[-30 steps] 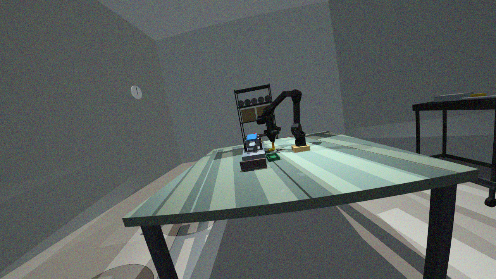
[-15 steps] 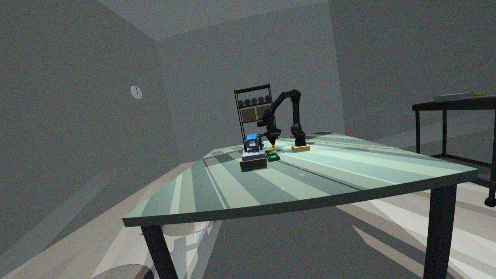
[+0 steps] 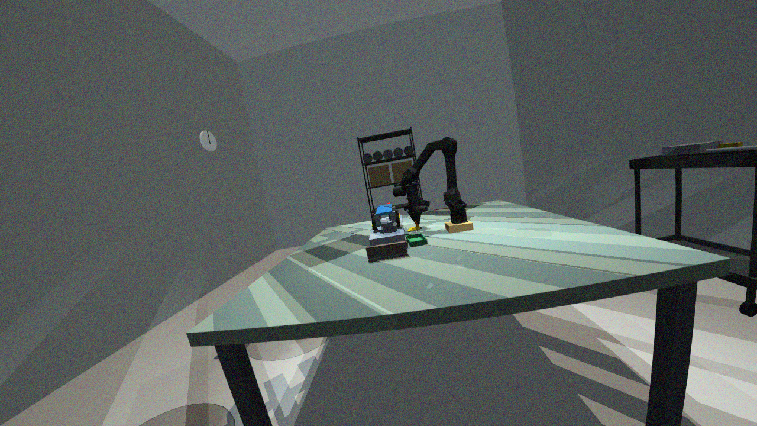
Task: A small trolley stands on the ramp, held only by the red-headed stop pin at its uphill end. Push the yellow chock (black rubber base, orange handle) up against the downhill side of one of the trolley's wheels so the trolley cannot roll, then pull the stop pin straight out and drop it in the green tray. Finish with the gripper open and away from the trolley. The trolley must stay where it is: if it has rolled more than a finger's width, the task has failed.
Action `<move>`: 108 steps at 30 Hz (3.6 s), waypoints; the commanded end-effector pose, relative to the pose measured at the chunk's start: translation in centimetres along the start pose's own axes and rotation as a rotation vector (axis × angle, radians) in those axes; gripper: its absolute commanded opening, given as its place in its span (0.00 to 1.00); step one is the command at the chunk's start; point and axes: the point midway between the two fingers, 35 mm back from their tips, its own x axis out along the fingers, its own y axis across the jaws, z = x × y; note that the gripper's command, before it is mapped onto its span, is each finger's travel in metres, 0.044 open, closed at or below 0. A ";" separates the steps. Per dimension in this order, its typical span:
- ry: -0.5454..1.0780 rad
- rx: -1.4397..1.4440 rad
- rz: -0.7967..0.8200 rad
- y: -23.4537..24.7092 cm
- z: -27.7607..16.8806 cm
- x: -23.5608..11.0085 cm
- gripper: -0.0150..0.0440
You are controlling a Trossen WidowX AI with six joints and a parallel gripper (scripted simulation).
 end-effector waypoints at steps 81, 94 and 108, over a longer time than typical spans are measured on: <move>0.003 -0.806 0.004 0.0 0.0 -14.6 0.25; 0.001 -1.258 0.005 0.0 0.0 -14.6 0.25; 0.001 -1.646 0.007 0.0 0.0 -14.6 0.25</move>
